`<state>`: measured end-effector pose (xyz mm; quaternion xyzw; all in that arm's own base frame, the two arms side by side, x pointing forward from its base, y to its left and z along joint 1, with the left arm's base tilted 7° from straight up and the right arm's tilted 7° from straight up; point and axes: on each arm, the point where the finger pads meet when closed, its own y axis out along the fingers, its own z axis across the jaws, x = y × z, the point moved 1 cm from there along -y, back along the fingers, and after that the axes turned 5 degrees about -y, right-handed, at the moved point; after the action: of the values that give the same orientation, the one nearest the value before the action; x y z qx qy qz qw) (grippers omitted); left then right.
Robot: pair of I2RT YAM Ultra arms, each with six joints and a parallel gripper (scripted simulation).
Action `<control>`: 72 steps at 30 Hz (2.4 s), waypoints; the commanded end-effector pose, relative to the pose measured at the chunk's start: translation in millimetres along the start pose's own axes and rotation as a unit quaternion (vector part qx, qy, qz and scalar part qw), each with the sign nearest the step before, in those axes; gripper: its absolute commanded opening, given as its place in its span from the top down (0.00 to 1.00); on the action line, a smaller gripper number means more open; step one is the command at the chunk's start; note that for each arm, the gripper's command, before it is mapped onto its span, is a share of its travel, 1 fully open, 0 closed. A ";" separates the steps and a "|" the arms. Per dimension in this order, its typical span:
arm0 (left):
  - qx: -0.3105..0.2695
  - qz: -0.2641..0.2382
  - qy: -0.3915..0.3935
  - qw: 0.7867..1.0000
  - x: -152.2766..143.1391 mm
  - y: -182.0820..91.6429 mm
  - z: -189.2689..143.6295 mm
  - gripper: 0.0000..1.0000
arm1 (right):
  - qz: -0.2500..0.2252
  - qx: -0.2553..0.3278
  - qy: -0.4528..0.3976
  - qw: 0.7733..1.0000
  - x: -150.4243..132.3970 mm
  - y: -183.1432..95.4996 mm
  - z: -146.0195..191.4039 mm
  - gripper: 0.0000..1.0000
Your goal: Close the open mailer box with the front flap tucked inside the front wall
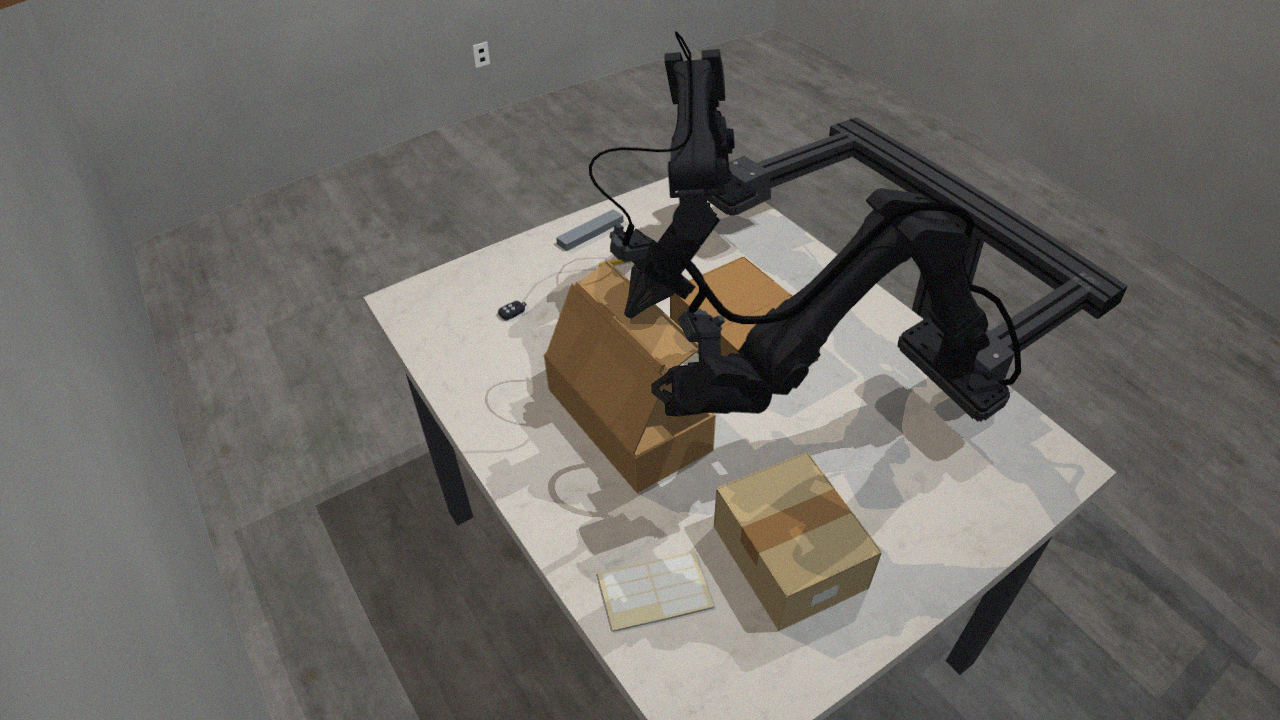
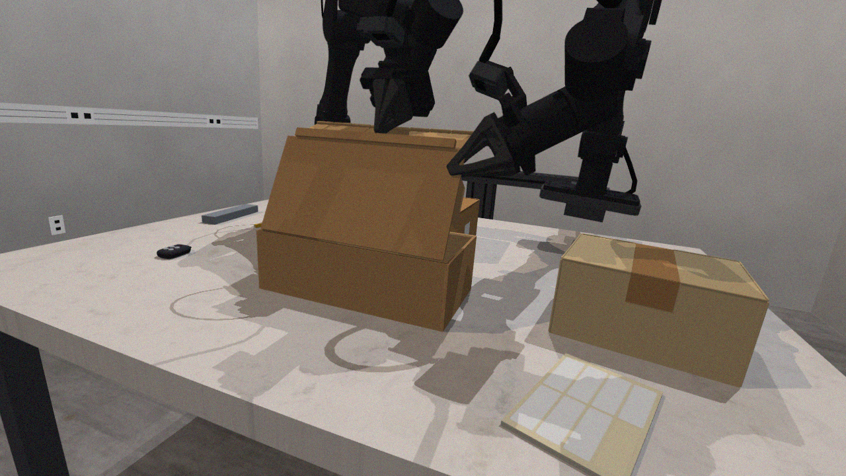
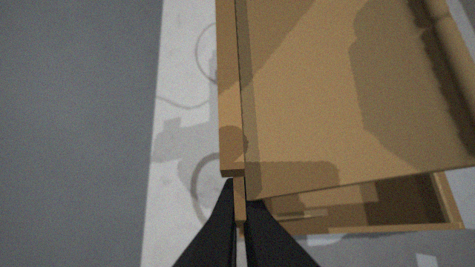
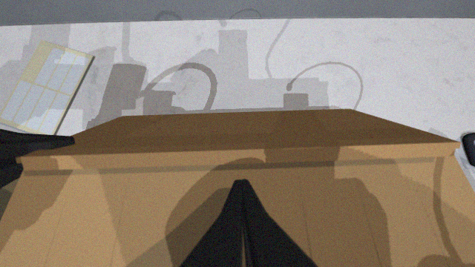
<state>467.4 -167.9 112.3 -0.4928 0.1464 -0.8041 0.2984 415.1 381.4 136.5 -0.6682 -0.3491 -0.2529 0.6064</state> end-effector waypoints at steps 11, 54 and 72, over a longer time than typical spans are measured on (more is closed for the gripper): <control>-0.014 -0.007 -0.017 1.000 0.0 6.2 -6.8 0.99 | 0.011 0.006 -0.011 1.000 -33.9 4.5 8.1 0.99; 0.063 -0.022 0.104 0.992 17.1 -5.3 -16.7 0.99 | -0.004 -0.020 0.007 1.000 -64.2 51.1 -2.0 0.99; 0.088 -0.032 0.148 0.985 7.3 2.6 -42.0 0.99 | -0.019 -0.006 0.014 1.000 -67.6 45.9 5.4 0.99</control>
<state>442.6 -164.9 88.0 -0.3601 0.1085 -0.8698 0.3195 396.9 374.0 57.4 -0.6708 -0.3465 -0.2514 0.6056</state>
